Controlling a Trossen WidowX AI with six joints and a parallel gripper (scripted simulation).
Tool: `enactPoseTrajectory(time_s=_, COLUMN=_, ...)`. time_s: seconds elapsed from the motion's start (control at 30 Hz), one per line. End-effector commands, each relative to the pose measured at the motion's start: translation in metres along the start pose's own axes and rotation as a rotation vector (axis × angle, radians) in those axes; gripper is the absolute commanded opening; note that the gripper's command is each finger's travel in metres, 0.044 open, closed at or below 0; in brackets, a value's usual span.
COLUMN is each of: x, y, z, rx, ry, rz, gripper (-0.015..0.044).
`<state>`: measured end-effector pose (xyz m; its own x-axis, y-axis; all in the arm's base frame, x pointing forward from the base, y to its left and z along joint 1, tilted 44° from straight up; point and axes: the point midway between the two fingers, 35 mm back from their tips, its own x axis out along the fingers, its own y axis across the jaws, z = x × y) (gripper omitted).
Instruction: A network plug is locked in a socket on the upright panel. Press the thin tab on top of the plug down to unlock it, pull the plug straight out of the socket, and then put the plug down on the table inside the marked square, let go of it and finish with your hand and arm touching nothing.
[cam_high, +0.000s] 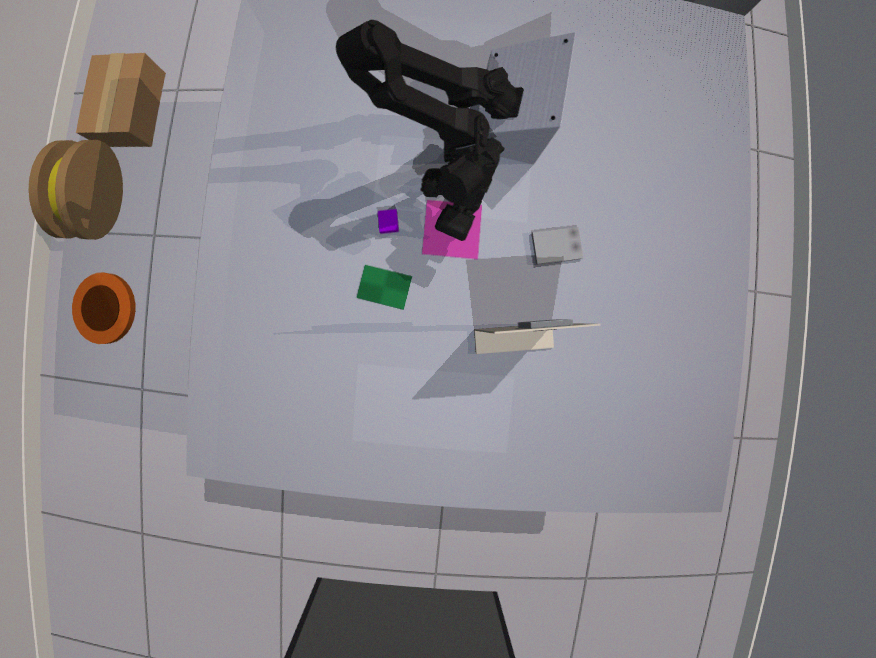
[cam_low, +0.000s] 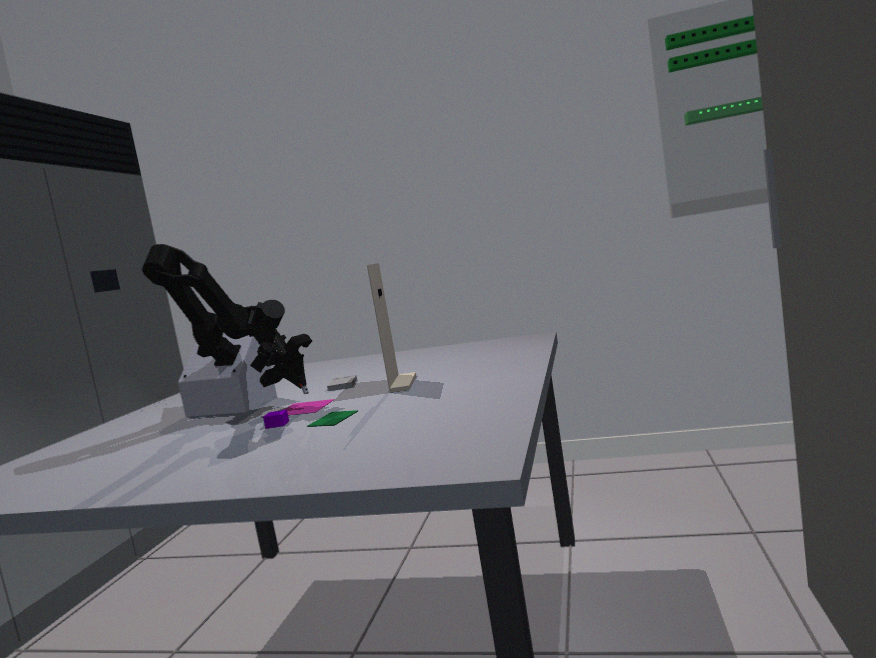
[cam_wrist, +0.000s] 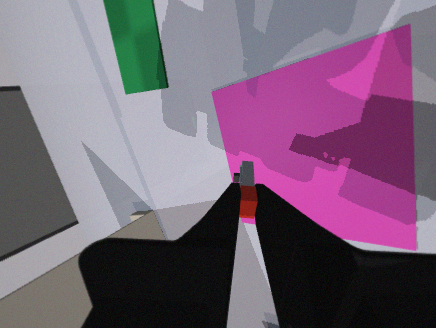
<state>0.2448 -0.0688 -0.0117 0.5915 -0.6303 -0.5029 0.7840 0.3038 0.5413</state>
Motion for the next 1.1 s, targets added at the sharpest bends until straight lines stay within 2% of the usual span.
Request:
enactPoseTrajectory(time_s=0.0, x=0.002, y=-0.002, z=0.0, rx=-0.003, ry=0.004, rz=-0.001, gripper=0.0)
enactPoseTrajectory(time_s=1.07, x=0.015, y=-0.012, z=0.001, rx=-0.004, ry=0.002, rz=0.0, gripper=0.0)
